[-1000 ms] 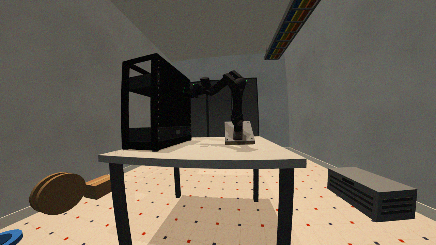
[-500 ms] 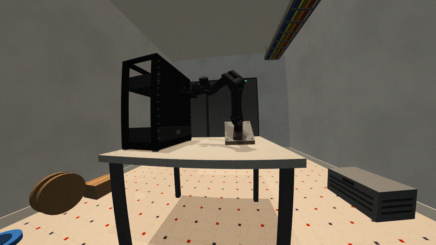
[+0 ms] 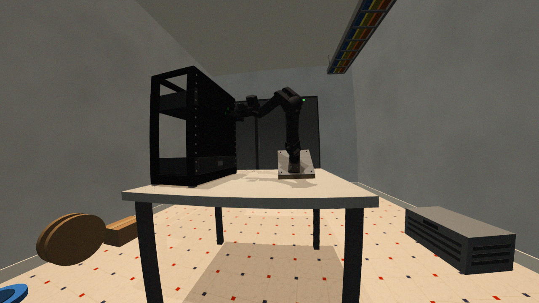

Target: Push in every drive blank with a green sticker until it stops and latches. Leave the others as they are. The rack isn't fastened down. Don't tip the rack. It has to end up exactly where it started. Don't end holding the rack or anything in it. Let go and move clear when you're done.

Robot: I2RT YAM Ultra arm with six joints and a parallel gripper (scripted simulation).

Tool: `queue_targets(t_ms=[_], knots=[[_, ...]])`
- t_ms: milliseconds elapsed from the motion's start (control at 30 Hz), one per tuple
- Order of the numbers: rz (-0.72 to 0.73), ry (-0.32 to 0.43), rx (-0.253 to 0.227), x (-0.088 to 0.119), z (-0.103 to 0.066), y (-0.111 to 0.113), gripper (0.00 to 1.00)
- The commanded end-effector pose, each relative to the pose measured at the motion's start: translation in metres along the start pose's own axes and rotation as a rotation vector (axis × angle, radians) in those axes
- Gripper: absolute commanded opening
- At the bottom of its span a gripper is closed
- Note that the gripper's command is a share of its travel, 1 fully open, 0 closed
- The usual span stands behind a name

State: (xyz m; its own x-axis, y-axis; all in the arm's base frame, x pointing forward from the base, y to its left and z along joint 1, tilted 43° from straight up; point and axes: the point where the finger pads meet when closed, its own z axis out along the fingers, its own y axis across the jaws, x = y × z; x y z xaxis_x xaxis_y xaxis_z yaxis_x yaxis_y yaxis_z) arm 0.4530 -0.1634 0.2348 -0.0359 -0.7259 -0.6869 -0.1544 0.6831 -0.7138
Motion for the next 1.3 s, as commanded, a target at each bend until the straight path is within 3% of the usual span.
queue_targets(t_ms=[0,1267], knots=[[-0.027,0.001,0.073,-0.008,0.010,-0.029,0.00],[-0.027,0.007,0.079,-0.007,0.014,-0.040,0.00]])
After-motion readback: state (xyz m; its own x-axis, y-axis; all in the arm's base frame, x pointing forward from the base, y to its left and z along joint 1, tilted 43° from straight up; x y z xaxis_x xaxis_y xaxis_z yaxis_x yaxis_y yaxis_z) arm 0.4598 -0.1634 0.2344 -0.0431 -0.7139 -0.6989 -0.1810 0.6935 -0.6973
